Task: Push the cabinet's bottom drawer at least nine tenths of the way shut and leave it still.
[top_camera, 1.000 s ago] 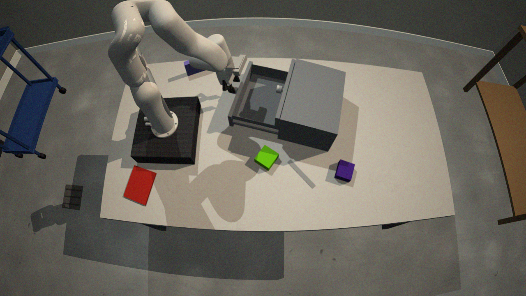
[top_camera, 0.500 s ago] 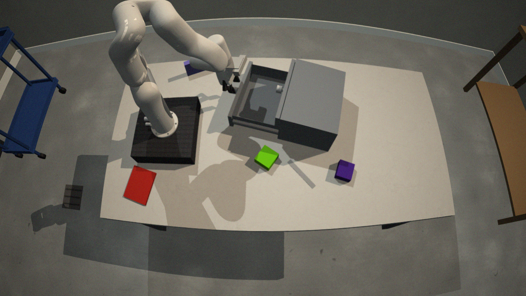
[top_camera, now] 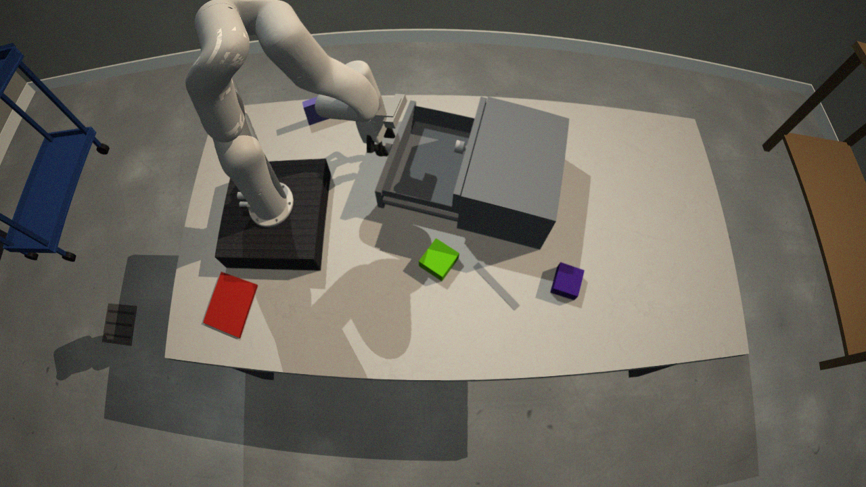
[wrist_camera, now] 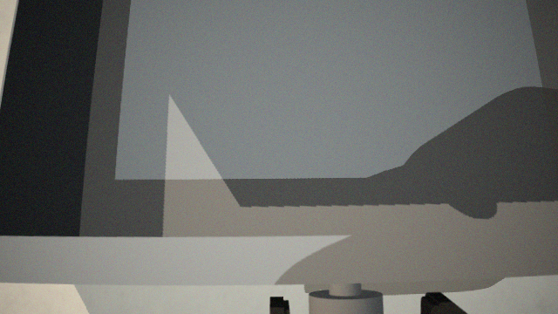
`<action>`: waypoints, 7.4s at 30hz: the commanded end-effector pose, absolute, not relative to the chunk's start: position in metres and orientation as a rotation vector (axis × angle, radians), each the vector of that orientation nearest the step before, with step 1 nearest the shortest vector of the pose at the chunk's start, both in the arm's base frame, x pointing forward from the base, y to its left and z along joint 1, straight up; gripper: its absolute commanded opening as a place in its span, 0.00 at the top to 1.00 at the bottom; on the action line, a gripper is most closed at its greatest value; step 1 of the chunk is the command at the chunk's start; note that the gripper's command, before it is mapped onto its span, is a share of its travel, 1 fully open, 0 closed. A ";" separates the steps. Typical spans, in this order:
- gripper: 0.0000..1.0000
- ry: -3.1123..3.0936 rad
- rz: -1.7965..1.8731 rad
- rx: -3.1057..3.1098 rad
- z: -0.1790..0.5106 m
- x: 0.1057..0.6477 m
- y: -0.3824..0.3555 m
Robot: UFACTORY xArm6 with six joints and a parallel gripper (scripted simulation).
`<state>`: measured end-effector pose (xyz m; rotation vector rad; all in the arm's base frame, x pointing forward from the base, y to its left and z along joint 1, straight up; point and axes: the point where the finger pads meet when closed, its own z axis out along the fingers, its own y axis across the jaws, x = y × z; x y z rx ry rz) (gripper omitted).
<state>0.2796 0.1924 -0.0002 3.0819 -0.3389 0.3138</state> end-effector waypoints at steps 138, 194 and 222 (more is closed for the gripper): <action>1.00 -0.340 0.328 3.082 -0.032 0.350 0.177; 1.00 -0.322 0.919 2.917 -0.032 0.350 0.177; 1.00 -0.322 0.919 2.917 -0.032 0.412 0.163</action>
